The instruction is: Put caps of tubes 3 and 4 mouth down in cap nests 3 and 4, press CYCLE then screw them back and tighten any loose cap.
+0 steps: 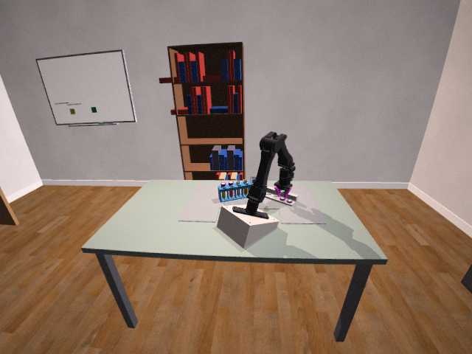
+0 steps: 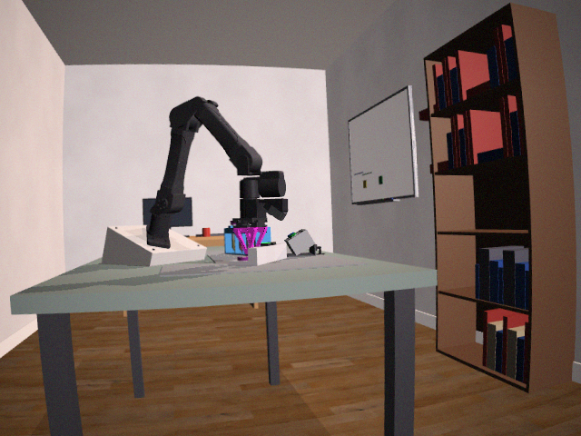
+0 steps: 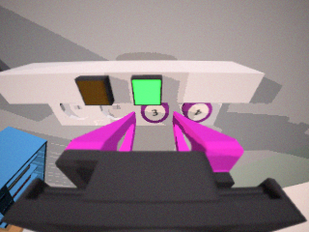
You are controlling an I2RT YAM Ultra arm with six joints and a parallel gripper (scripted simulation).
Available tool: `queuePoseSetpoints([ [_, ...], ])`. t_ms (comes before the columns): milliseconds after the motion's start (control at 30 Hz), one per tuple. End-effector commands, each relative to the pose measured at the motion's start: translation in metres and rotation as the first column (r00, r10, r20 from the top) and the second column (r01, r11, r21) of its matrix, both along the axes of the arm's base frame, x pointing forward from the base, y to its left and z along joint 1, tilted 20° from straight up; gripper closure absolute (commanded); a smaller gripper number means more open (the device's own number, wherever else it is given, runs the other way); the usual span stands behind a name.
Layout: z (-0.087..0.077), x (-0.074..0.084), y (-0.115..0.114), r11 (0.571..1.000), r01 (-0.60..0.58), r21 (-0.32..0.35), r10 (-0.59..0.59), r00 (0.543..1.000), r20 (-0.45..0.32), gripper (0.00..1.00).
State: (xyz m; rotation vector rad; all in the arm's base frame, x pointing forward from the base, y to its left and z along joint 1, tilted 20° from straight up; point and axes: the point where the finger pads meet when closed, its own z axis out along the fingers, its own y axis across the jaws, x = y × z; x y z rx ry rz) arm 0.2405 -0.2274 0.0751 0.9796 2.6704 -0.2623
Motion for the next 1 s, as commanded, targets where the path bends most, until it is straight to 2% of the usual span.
queuePoseSetpoints([
  [0, 0.0061, 0.0031, -0.0025, 1.0, -0.002, -0.017, 0.003, 1.0, 0.019, 0.53],
  [967, -0.0033, 0.0053, -0.006, 1.0, -0.002, -0.017, 0.003, 1.0, 0.019, 0.53],
])
